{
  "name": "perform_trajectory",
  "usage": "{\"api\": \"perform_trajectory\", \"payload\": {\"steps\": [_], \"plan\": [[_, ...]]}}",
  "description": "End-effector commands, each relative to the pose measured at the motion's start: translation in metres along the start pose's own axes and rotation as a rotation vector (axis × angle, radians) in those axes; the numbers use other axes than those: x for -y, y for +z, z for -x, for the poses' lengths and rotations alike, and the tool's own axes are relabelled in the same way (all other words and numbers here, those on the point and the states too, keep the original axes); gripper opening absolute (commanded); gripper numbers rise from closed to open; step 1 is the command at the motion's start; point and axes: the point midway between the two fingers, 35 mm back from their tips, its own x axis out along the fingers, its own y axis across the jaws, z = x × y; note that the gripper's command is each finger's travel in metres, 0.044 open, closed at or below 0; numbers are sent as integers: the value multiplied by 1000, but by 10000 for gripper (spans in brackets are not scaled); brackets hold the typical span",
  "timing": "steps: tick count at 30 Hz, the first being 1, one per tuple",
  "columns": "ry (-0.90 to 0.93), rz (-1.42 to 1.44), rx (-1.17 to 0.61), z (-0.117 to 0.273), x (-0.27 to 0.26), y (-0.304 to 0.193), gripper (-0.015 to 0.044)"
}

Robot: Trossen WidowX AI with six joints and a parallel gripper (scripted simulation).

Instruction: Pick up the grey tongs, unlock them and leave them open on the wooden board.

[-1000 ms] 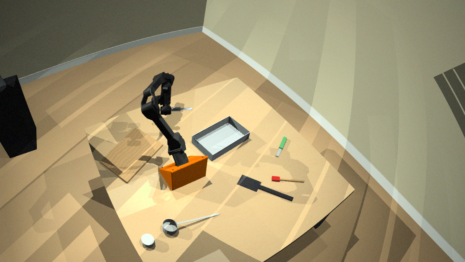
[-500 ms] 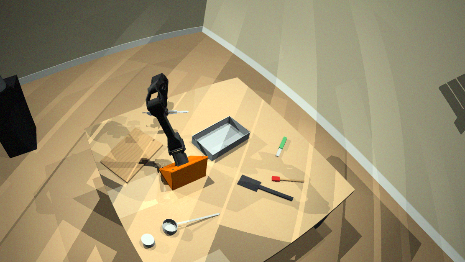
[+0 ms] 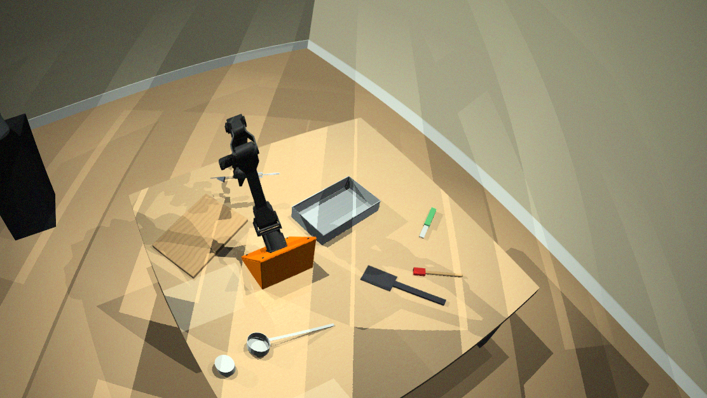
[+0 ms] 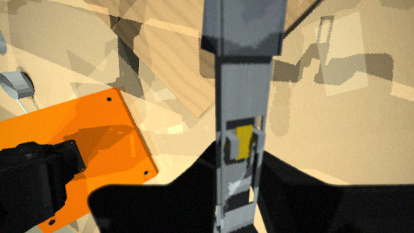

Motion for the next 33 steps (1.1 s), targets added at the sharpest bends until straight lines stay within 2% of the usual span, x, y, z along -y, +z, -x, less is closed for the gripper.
{"api": "perform_trajectory", "payload": {"steps": [1, 33], "plan": [[27, 17, -12, -3, -2, 6, -150], [161, 236, -98, -27, -25, 67, -150]]}}
